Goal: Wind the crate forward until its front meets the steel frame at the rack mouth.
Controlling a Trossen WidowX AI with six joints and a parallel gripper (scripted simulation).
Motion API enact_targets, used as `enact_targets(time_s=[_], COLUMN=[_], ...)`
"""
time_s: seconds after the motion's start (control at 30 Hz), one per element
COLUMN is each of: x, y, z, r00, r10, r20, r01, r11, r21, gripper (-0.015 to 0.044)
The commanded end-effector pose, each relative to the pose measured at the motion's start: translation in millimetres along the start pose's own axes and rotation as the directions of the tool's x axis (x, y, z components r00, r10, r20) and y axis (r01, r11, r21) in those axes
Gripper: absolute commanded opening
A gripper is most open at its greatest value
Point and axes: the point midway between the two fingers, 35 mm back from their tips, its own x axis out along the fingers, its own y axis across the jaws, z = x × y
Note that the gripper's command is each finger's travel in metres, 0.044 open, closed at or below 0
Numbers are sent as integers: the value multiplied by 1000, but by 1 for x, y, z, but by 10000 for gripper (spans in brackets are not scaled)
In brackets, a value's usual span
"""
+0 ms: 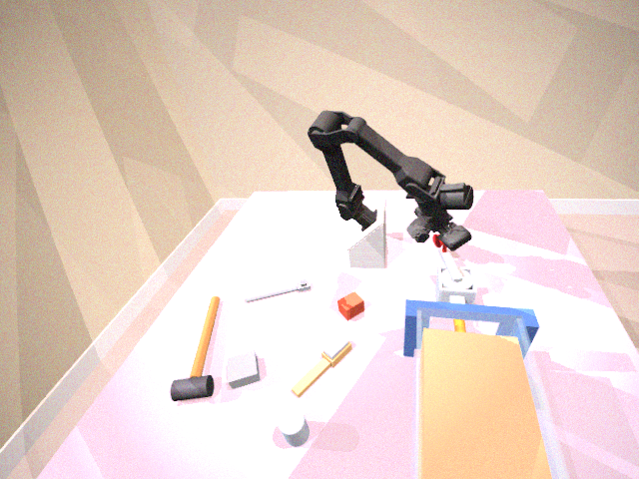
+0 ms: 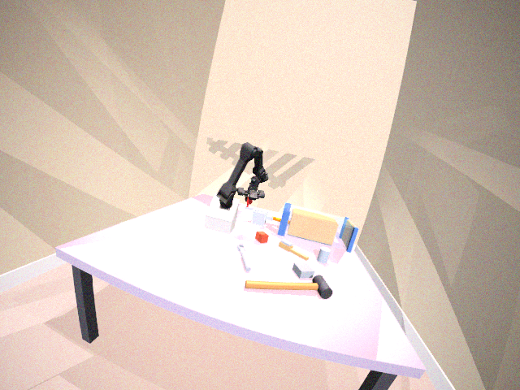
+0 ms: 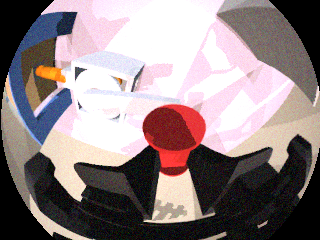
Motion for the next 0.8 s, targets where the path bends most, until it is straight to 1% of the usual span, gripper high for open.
enact_targets(time_s=[0.0,0.77], x=[-4,-20], y=[-2,2], z=[17,49], r00=[1000,1000], r10=[2,2], r20=[28,31], r01=[-3,-3], r11=[1000,1000], r21=[9,10], gripper=[0,0])
